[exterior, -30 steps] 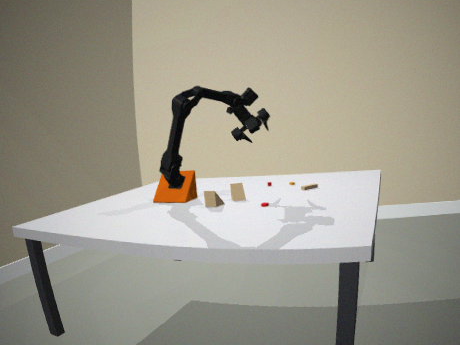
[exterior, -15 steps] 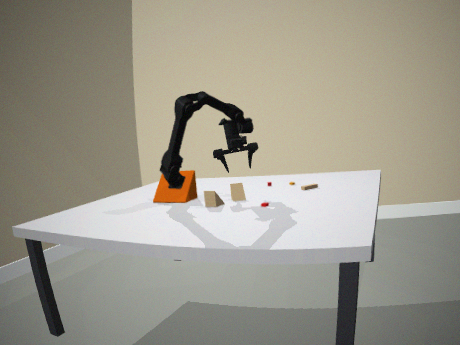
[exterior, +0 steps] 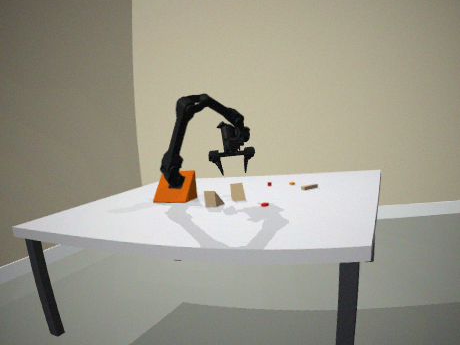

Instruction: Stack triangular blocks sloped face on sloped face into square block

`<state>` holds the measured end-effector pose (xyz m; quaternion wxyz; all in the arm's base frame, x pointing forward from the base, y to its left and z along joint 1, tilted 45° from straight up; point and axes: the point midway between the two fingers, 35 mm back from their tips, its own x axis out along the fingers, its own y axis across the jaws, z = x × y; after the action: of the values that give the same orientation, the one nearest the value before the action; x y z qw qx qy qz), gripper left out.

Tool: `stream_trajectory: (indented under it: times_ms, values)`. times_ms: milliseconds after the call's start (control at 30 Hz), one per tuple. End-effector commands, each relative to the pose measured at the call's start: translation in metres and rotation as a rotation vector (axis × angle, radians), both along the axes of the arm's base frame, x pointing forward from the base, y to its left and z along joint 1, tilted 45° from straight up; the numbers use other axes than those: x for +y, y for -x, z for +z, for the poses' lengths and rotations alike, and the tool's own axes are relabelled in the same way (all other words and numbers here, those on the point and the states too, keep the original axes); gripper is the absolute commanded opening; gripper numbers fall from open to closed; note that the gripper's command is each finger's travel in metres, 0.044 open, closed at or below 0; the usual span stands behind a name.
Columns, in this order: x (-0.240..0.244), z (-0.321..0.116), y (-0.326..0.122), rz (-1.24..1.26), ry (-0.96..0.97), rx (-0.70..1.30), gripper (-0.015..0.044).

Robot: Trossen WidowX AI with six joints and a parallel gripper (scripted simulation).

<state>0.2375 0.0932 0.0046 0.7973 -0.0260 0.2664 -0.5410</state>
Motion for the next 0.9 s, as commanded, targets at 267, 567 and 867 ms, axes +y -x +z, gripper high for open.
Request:
stream_trajectory:
  times_ms: [267,567,867]
  values:
    - [-0.015,-0.009,-0.008,0.009,-0.003,0.006,0.044]
    - [-0.027,-0.015,-0.014,0.011,-0.007,0.008,0.044]
    - [-0.04,-0.021,-0.019,0.012,-0.008,0.008,0.044]
